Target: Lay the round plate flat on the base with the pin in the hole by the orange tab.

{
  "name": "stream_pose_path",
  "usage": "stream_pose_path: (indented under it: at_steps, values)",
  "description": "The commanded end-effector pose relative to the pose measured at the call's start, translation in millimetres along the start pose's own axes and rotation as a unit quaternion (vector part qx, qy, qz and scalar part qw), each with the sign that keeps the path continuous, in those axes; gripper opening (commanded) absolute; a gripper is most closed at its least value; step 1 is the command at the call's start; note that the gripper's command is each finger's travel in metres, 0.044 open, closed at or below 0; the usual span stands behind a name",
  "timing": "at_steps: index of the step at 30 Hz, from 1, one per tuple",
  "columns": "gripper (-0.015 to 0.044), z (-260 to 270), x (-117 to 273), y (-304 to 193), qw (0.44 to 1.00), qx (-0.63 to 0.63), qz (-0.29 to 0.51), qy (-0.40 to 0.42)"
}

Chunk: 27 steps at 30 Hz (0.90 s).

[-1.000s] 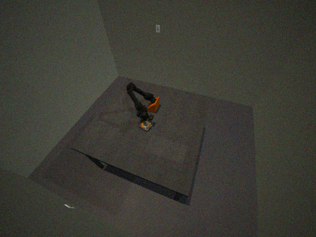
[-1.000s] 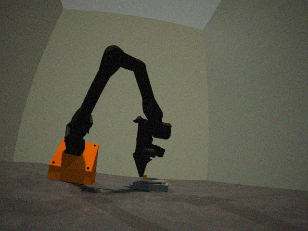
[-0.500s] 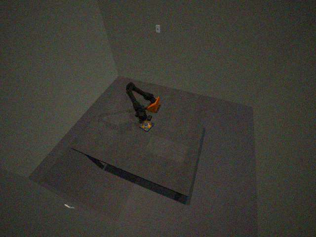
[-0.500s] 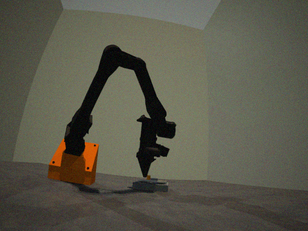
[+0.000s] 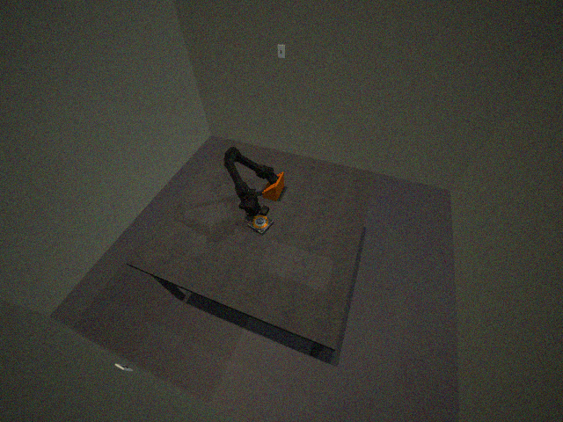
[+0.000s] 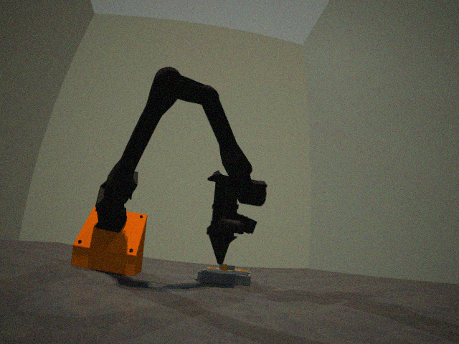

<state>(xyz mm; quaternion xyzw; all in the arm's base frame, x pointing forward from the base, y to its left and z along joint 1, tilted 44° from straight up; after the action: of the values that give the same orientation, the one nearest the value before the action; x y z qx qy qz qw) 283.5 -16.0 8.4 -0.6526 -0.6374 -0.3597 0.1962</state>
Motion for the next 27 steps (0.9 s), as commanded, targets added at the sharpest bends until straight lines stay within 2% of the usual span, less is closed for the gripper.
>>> stream_pose_path:
  at_steps: [1, 8, 27]
  values:
    - [0.0, 0.2, 9.5, 2.2, 1.0, 0.0, -0.001, 0.0]
    - [0.0, 0.6, 44.4, -0.3, 1.0, 0.0, -0.001, 0.0]
    - [0.0, 1.7, 36.9, 0.4, 1.0, 0.003, -0.003, 0.0]
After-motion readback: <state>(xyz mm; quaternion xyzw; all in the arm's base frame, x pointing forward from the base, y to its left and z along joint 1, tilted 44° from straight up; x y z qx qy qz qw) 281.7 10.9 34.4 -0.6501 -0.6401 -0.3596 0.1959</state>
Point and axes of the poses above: the point midway between the two fingers, 35 mm back from their tips, its own x axis back along the fingers, its own z axis across the jaws, y = z × x, the point moved 1 cm from there along x, back along the fingers, and after that the axes turned 15 degrees about -x, right-handed, at the moved point
